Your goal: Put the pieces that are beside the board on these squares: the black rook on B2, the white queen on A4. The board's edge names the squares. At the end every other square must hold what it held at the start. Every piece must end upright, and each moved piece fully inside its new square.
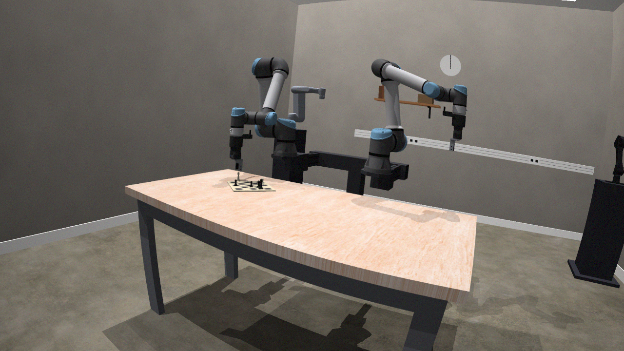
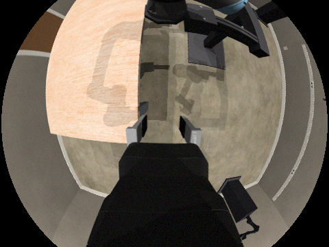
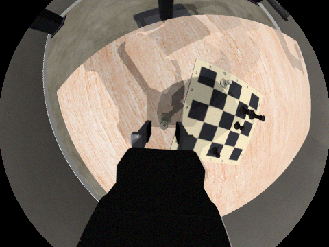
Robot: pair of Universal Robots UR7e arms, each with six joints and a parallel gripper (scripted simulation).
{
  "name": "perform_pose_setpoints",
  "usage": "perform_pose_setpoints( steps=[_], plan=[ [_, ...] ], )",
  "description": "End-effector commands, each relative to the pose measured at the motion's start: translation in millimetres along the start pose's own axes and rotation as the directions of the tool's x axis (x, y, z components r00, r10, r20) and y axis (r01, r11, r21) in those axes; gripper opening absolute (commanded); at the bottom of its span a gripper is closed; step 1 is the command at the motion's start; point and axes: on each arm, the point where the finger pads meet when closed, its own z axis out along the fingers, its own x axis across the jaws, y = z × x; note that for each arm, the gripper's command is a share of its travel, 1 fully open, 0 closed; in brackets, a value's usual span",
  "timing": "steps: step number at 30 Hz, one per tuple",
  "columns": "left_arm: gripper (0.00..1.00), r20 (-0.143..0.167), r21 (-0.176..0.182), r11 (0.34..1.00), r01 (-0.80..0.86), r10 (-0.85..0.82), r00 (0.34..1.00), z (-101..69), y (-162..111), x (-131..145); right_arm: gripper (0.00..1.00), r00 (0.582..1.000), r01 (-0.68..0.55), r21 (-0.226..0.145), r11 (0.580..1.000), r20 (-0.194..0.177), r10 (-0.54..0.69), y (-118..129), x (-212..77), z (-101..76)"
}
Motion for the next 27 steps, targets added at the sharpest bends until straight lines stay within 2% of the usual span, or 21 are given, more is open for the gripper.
perform_pose_setpoints(
  steps=[1,20,27],
  plan=[
    [1.00,0.000,-0.001,1.000,0.000,0.000,1.000,-0.5,0.3,-0.1,0.79,1.000,0.000,-0.001,1.000,-0.001,0.000,0.4,0.3,0.8],
    [1.00,0.000,-0.001,1.000,0.000,0.000,1.000,-0.5,0.3,-0.1,0.79,1.000,0.000,-0.001,1.000,-0.001,0.000,0.4,0.3,1.3],
    [1.00,0.000,-0.001,1.000,0.000,0.000,1.000,-0.5,0.3,-0.1,0.79,1.000,0.000,-0.001,1.000,-0.001,0.000,0.4,0.3,9.5]
  ],
)
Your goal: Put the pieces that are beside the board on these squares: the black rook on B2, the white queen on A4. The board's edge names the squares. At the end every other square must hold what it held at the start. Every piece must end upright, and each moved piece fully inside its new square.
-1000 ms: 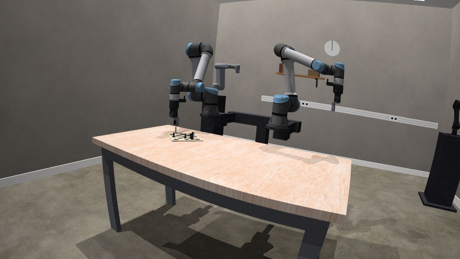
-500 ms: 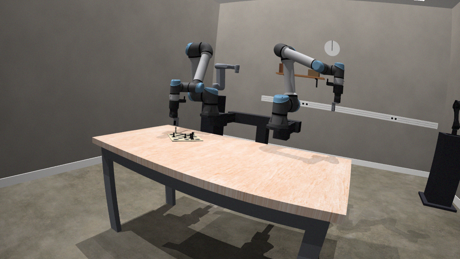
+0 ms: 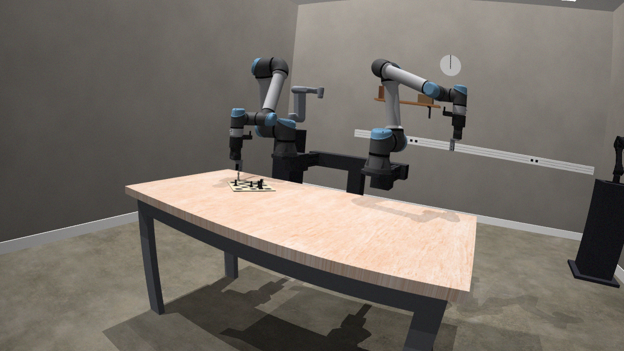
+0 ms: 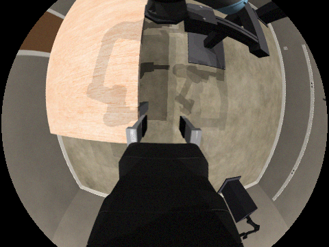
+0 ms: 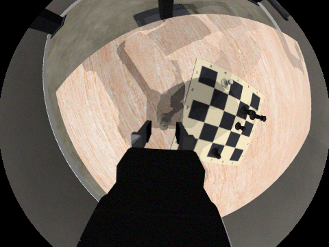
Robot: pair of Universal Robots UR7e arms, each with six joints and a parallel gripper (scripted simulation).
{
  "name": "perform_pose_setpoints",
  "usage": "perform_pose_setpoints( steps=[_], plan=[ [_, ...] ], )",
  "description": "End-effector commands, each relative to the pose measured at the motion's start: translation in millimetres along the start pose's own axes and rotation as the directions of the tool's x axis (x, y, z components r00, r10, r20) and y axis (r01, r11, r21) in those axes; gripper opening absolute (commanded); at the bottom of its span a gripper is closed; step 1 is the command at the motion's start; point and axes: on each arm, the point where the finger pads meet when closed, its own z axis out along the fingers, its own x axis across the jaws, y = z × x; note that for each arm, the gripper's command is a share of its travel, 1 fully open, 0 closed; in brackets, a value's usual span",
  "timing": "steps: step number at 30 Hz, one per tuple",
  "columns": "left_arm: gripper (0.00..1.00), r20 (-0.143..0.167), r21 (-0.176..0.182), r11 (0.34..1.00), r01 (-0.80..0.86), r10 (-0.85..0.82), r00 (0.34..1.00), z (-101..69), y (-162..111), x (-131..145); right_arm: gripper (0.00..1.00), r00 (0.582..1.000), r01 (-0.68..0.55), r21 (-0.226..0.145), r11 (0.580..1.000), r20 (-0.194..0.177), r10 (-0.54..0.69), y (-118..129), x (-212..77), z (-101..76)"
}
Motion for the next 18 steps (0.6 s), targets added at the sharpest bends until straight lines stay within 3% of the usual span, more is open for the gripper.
perform_pose_setpoints(
  steps=[1,18],
  plan=[
    [1.00,0.000,-0.001,1.000,0.000,0.000,1.000,-0.5,0,0,0.79,1.000,0.000,-0.001,1.000,-0.001,0.000,0,0,7.4],
    [1.00,0.000,-0.001,1.000,0.000,0.000,1.000,-0.5,0,0,0.79,1.000,0.000,-0.001,1.000,-0.001,0.000,0,0,35.5]
  ],
)
